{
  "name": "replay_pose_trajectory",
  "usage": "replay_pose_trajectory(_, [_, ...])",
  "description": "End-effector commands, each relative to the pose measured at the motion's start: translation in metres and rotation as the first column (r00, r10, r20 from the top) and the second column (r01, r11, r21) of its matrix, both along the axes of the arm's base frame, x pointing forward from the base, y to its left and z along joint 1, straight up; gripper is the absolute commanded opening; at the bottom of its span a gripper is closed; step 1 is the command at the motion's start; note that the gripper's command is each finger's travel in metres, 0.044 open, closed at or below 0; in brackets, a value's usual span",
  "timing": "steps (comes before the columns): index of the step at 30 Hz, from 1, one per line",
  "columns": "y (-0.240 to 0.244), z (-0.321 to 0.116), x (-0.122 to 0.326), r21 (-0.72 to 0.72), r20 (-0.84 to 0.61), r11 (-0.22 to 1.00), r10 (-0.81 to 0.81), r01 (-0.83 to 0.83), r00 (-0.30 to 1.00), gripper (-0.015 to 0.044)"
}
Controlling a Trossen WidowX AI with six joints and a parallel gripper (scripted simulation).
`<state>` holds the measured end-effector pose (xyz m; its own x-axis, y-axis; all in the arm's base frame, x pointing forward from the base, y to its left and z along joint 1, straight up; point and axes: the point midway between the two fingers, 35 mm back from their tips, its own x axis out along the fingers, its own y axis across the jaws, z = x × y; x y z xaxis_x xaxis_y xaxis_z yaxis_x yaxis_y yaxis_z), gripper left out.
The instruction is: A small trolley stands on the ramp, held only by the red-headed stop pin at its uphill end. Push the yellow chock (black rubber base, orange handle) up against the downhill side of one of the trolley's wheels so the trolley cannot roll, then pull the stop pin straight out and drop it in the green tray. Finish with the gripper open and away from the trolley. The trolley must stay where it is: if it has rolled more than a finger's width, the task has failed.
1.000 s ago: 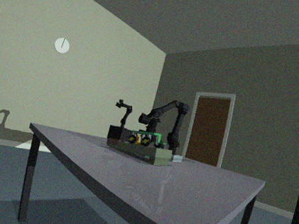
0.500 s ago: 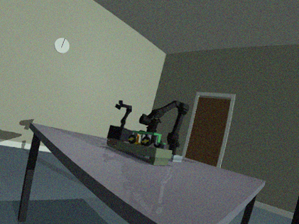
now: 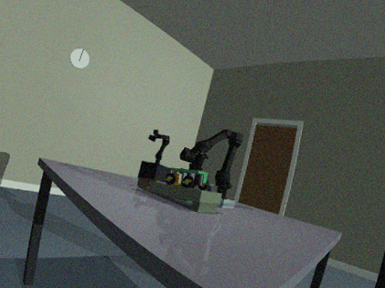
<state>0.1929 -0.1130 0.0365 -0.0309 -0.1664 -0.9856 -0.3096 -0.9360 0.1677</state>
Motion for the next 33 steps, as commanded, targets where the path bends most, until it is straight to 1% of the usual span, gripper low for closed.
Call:
replay_pose_trajectory(1, [0.002, -0.002, 0.000, -0.004, -0.003, 1.000, -0.002, 0.002, 1.000, 0.0190])
replay_pose_trajectory(33, [0.015, -0.014, 0.004, -0.002, -0.003, 1.000, -0.002, 0.002, 1.000, 0.0190])
